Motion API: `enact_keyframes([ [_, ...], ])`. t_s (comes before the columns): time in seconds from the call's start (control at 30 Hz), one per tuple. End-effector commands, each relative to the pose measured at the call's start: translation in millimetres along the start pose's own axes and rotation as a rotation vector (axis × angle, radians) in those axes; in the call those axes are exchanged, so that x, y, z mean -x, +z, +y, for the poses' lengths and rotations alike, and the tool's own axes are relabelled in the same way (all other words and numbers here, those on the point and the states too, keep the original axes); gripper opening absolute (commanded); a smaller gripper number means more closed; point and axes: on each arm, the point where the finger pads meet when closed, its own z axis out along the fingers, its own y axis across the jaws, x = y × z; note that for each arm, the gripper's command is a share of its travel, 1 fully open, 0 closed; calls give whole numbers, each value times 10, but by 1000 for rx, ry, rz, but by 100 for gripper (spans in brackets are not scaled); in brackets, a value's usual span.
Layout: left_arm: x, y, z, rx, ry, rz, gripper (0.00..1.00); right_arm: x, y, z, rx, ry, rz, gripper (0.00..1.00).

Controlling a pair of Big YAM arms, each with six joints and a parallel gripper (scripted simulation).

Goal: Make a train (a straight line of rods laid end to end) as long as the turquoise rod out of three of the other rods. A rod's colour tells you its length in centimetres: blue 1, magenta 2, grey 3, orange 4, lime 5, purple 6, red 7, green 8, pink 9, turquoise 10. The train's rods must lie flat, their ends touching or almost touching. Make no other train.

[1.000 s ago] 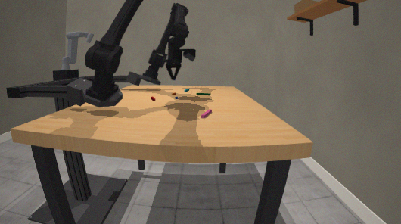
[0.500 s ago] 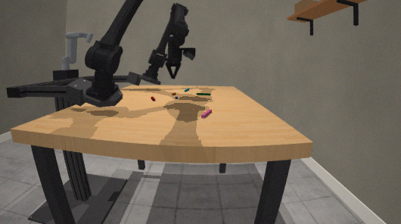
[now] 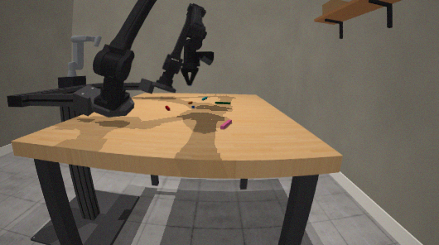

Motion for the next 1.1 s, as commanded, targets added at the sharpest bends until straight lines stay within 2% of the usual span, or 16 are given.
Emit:
enact_keyframes([
  [0.0,133,-192,-163,-42,13,-28,4,464,33,-100,-23,12,-87,100],
  [0.1,125,-157,-156,-39,12,-26,4,464,33,-100,-23,12,-87,100],
  [0.23,24,97,-8,0,10,4,4,464,33,-100,-23,12,-87,100],
  [0.4,29,172,-1,1,9,4,4,464,33,-100,-23,12,-87,100],
  [0.87,28,753,15,3,9,3,4,464,33,-100,-23,12,-87,100],
  [1.07,27,871,17,3,9,3,4,464,33,-100,-23,12,-87,100],
])
